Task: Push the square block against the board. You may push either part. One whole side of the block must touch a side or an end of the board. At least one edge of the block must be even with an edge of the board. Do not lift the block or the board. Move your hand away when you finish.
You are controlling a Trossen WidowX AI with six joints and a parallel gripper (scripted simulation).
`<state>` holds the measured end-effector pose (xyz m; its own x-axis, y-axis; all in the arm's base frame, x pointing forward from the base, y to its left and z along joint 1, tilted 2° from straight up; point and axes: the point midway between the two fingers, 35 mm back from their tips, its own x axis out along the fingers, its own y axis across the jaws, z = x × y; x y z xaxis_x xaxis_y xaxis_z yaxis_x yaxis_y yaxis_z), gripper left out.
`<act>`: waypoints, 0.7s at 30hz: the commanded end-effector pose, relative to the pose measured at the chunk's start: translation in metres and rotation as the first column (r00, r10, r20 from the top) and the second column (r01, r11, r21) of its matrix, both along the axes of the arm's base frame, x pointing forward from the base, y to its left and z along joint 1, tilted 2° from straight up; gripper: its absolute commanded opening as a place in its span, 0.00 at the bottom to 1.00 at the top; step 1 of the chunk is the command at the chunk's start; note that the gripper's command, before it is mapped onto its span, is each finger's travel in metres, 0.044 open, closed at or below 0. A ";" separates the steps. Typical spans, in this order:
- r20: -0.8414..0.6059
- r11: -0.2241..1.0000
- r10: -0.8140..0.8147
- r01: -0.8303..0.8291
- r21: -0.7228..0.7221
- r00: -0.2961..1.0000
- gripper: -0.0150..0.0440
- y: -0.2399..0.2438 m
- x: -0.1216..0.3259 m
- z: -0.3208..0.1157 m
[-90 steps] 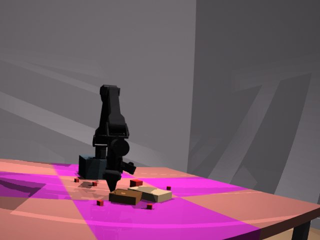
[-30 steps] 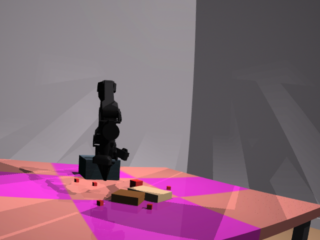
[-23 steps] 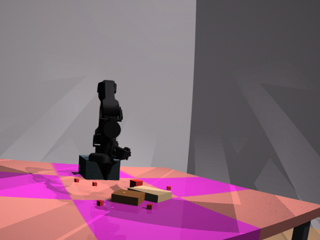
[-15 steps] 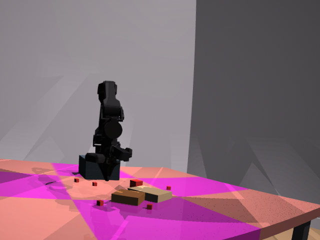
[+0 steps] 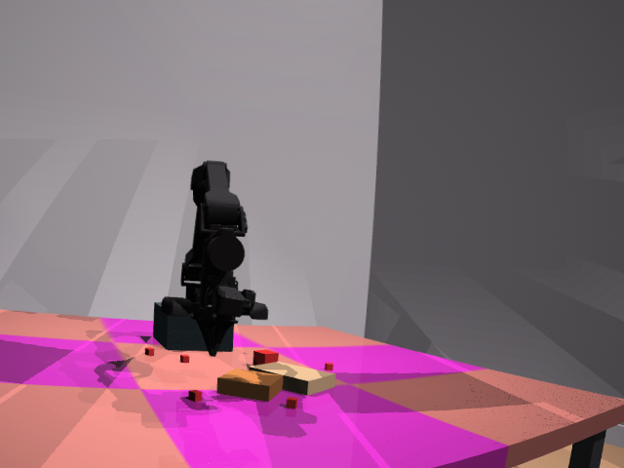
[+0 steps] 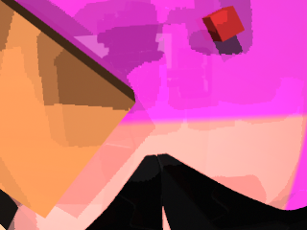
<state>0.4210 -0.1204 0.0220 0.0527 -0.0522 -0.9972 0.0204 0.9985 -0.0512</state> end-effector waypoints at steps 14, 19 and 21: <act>0.015 0.829 -0.558 0.557 0.039 0.830 0.25 -0.003 0.030 -0.003; 0.015 0.829 -0.558 0.557 0.039 0.830 0.25 -0.003 0.030 -0.003; 0.015 0.826 -0.562 0.562 0.040 0.827 0.25 -0.003 0.031 -0.004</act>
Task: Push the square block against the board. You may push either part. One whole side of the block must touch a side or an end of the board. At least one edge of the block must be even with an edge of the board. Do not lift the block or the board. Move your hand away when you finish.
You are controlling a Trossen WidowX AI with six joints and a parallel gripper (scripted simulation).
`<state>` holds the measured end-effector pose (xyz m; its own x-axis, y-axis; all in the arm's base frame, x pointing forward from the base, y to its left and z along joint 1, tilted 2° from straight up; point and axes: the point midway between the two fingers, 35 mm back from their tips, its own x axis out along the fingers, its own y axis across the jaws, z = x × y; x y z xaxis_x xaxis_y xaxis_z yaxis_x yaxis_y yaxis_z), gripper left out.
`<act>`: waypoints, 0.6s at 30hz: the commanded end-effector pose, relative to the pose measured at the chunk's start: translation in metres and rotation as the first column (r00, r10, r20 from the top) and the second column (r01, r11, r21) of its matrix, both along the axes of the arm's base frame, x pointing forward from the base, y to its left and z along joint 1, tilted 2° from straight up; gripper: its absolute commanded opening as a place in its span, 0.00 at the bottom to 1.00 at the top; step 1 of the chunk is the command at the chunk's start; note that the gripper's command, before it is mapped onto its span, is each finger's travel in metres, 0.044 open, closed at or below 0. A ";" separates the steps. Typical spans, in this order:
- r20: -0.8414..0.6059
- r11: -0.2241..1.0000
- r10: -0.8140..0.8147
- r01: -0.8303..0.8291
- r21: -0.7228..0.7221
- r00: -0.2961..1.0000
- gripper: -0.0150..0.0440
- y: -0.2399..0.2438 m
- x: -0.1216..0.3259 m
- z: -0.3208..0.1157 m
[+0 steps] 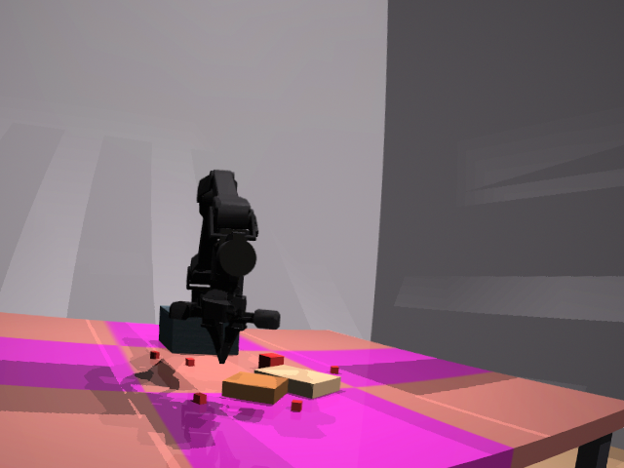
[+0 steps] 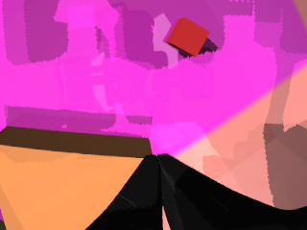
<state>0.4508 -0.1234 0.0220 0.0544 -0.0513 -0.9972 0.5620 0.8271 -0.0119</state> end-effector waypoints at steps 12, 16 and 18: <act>0.003 0.985 -0.172 0.172 0.012 0.985 0.25 -0.003 0.010 -0.058; 0.002 0.985 -0.172 0.172 0.012 0.985 0.25 -0.001 0.009 -0.058; 0.002 0.985 -0.172 0.172 0.012 0.985 0.25 0.000 0.009 -0.058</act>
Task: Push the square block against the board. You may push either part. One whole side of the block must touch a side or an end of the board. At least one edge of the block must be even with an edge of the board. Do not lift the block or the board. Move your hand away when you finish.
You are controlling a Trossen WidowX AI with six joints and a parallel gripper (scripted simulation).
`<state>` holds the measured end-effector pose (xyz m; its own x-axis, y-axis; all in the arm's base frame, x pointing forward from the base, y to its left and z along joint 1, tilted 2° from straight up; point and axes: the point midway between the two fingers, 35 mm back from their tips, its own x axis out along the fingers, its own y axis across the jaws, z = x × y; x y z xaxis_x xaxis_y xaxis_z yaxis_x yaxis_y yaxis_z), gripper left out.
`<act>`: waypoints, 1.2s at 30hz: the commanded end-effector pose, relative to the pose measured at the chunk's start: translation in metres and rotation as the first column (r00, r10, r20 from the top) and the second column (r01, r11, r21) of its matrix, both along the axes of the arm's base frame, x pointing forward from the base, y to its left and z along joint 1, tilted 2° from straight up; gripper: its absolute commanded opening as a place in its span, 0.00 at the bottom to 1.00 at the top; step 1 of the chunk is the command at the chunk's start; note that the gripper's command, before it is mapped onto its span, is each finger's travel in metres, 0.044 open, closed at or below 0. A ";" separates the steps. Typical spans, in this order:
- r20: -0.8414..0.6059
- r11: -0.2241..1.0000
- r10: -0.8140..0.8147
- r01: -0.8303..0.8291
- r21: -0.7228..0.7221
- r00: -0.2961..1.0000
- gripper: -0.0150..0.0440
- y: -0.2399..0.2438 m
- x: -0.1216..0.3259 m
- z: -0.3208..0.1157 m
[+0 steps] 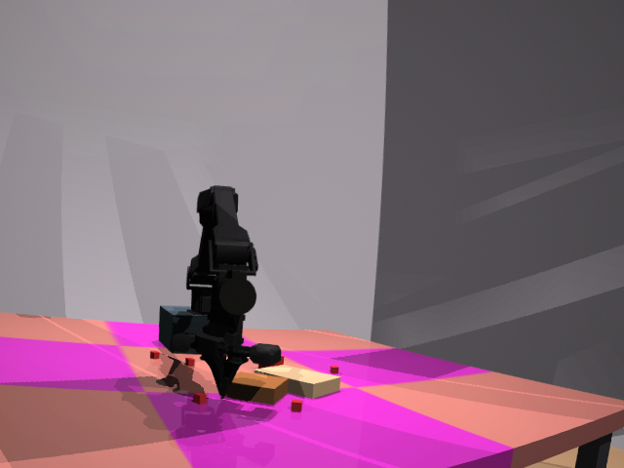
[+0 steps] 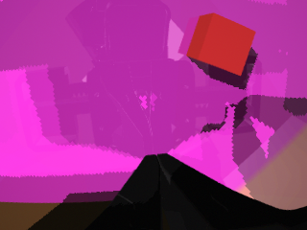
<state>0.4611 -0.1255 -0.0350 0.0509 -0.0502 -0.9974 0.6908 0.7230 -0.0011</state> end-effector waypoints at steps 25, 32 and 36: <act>-0.002 1.000 -0.007 0.007 0.004 1.000 0.25 0.018 -0.013 -0.002; -0.003 1.000 -0.007 0.007 0.004 1.000 0.25 0.023 -0.017 -0.003; -0.003 1.000 -0.007 0.007 0.004 1.000 0.25 0.025 -0.018 -0.003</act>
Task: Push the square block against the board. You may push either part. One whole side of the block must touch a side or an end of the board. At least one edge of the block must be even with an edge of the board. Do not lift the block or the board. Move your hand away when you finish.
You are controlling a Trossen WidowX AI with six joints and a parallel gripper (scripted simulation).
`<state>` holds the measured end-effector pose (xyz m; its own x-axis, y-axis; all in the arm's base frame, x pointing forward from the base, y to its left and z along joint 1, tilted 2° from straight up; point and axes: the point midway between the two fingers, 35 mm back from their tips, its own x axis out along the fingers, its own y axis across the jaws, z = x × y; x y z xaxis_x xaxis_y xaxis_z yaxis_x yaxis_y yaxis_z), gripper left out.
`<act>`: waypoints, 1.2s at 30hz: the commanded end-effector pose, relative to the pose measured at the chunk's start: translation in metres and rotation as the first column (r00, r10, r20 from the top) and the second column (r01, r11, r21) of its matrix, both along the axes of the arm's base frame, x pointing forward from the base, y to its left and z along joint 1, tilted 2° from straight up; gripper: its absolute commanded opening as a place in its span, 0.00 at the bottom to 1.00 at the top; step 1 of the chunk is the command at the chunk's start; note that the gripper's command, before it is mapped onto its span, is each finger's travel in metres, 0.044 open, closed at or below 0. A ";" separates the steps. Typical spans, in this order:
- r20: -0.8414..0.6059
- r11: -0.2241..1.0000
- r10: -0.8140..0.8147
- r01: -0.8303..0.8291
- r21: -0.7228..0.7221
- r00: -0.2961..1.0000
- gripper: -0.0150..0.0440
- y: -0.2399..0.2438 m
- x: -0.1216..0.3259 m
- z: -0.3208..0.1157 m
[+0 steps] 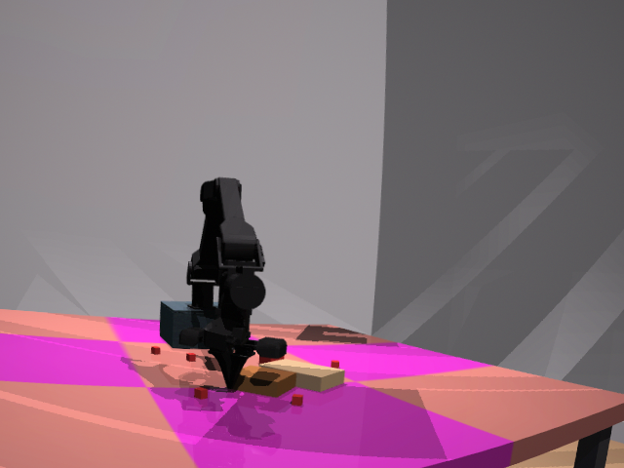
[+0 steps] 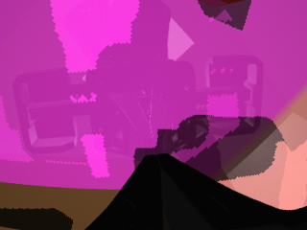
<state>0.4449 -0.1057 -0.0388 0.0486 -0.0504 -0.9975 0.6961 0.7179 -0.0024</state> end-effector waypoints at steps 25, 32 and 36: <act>-0.002 1.000 0.001 -0.001 0.006 1.000 0.25 0.024 -0.013 -0.001; -0.002 1.000 0.001 -0.001 0.006 1.000 0.25 0.029 -0.016 -0.002; -0.002 1.000 0.001 -0.001 0.006 1.000 0.25 0.032 -0.018 -0.002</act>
